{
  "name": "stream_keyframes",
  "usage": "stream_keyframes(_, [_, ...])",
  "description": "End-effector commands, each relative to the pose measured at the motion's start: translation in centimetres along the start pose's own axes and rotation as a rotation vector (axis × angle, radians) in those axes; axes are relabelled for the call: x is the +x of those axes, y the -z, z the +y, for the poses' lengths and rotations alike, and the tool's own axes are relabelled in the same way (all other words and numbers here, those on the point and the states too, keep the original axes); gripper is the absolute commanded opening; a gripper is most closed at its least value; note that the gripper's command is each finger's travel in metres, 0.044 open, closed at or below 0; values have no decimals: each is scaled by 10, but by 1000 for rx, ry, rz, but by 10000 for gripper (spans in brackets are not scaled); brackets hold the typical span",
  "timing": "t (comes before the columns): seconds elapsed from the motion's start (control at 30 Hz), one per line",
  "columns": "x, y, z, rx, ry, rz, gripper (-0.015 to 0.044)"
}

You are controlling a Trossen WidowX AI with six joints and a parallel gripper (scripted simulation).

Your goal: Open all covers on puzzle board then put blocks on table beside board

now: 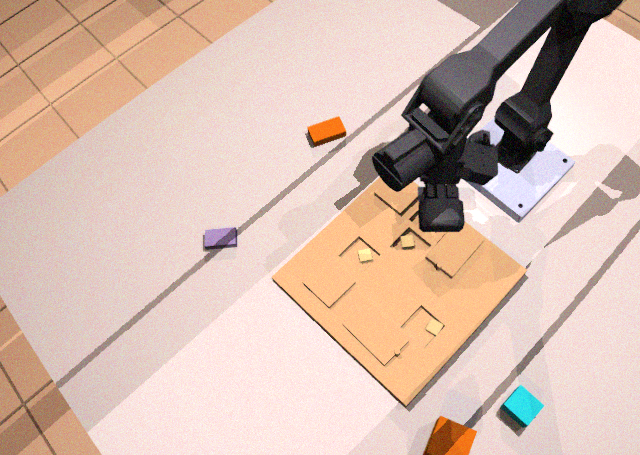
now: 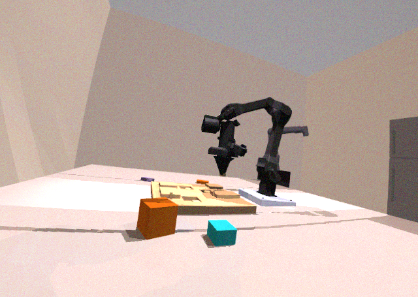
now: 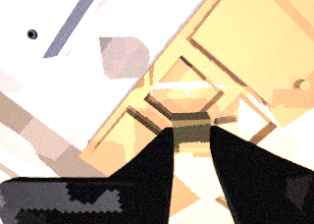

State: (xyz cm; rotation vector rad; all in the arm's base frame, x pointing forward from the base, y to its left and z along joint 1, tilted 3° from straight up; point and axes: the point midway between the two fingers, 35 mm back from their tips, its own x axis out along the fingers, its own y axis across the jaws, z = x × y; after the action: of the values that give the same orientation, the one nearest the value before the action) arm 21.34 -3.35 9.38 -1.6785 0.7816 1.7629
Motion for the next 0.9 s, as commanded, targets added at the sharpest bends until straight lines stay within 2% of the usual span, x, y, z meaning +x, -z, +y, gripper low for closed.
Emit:
stream_keyframes(0.0, [-13, 0, 0, -3, 8, 8, 80])
stream_keyframes(0.2, [-22, -1, -1, -3, 8, 8, 80])
stream_keyframes(0.87, [-30, -14, -60, -3, 15, 9, 80])
